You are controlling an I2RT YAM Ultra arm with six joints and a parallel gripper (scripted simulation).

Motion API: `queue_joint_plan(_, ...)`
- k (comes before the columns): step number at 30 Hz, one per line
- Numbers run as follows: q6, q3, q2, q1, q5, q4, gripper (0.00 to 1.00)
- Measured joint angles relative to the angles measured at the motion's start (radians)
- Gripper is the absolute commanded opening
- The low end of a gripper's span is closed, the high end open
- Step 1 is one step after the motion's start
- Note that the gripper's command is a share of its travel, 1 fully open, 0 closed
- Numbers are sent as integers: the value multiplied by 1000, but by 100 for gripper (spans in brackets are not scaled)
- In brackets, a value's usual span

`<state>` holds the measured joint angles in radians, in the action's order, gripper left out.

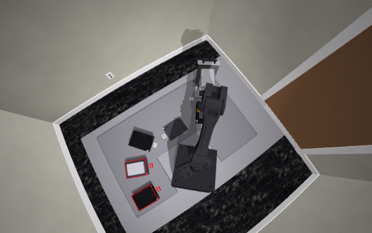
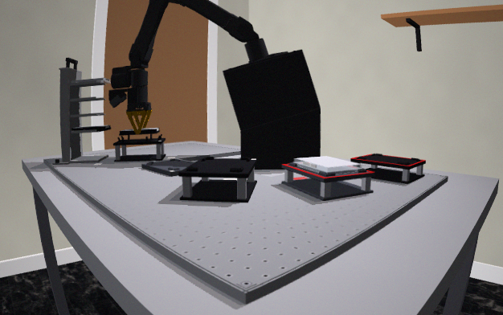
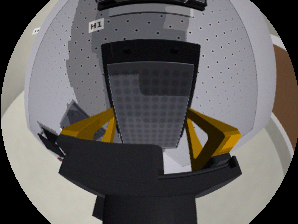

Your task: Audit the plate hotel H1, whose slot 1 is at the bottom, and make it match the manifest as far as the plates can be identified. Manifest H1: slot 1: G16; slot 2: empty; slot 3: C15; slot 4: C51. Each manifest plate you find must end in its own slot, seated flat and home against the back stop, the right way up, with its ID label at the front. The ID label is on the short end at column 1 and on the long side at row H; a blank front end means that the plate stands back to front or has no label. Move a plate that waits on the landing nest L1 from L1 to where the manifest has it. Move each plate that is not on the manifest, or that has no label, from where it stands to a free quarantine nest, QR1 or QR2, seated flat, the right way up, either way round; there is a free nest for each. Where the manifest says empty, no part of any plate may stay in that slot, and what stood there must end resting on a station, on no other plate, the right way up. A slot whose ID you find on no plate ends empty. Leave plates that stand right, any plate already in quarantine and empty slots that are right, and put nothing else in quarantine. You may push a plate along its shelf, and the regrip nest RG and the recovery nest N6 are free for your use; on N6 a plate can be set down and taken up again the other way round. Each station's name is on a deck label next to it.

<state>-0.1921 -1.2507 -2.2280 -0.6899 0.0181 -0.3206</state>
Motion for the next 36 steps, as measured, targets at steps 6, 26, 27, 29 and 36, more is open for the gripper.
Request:
queue_joint_plan(6, 0, -3, -9, 0, 0, 5, 86)
queue_joint_plan(26, 1, -17, -47, 0, 0, 36, 86)
queue_joint_plan(27, 1, -18, -49, 0, 0, 37, 86)
queue_joint_plan(29, 1, -18, -53, 0, 0, 39, 86)
queue_joint_plan(36, 1, -24, -69, 1, 0, 48, 86)
